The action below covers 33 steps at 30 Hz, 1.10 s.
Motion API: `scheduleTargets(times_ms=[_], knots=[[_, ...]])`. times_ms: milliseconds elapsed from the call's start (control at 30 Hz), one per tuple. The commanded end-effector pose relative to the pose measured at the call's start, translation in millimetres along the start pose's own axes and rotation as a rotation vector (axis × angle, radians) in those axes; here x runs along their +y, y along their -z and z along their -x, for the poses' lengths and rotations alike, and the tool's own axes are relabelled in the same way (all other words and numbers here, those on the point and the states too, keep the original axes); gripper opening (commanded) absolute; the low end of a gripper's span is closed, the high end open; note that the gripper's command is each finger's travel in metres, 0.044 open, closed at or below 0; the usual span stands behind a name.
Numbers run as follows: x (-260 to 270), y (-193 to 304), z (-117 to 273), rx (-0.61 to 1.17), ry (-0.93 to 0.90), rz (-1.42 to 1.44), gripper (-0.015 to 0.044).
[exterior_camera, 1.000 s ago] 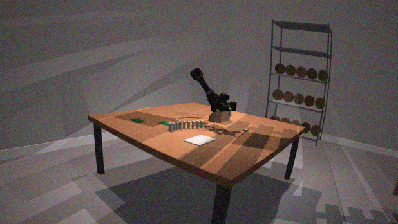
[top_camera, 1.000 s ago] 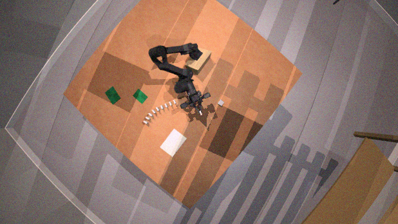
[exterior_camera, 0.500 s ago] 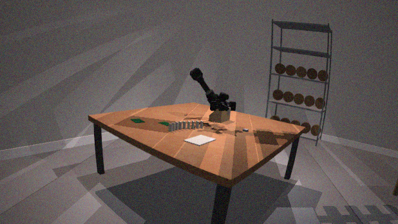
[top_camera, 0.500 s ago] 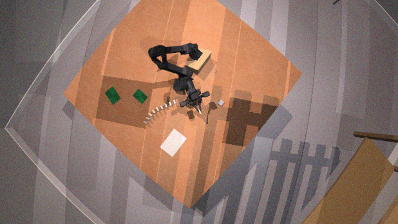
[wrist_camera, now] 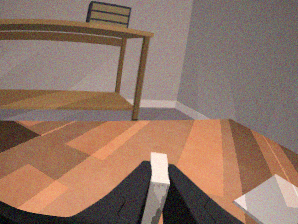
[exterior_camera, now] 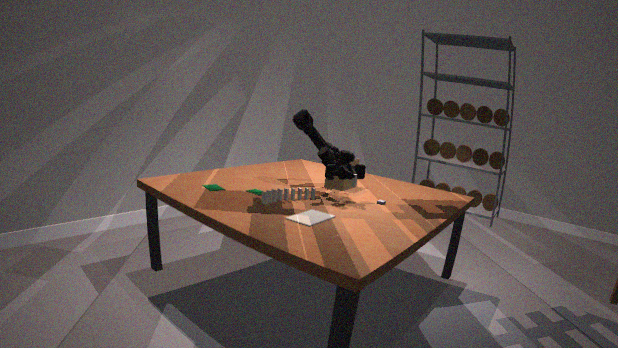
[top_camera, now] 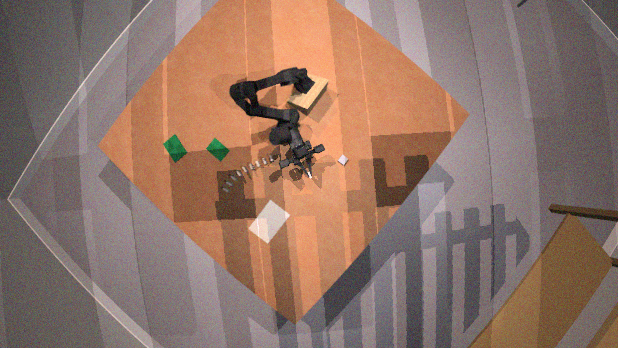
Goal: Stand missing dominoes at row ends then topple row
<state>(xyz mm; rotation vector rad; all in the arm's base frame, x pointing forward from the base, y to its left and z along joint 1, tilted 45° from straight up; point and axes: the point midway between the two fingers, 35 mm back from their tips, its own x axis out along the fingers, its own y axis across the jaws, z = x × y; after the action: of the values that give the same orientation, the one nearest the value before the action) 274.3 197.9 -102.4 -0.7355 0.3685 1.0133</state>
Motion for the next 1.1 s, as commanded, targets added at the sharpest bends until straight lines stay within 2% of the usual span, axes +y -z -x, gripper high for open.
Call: scheduleTargets(times_ms=[0,633,1033,1067], knots=[[-1.1,13.5,-2.2,-0.001,-0.002,0.004,0.0021],[4.3,80.5,-1.5,-0.001,0.001,-0.001,0.0021],[4.9,82.7,-1.2,-0.002,0.002,-0.001,0.0021],[4.9,82.7,-1.2,-0.002,0.002,-0.001,0.0047]])
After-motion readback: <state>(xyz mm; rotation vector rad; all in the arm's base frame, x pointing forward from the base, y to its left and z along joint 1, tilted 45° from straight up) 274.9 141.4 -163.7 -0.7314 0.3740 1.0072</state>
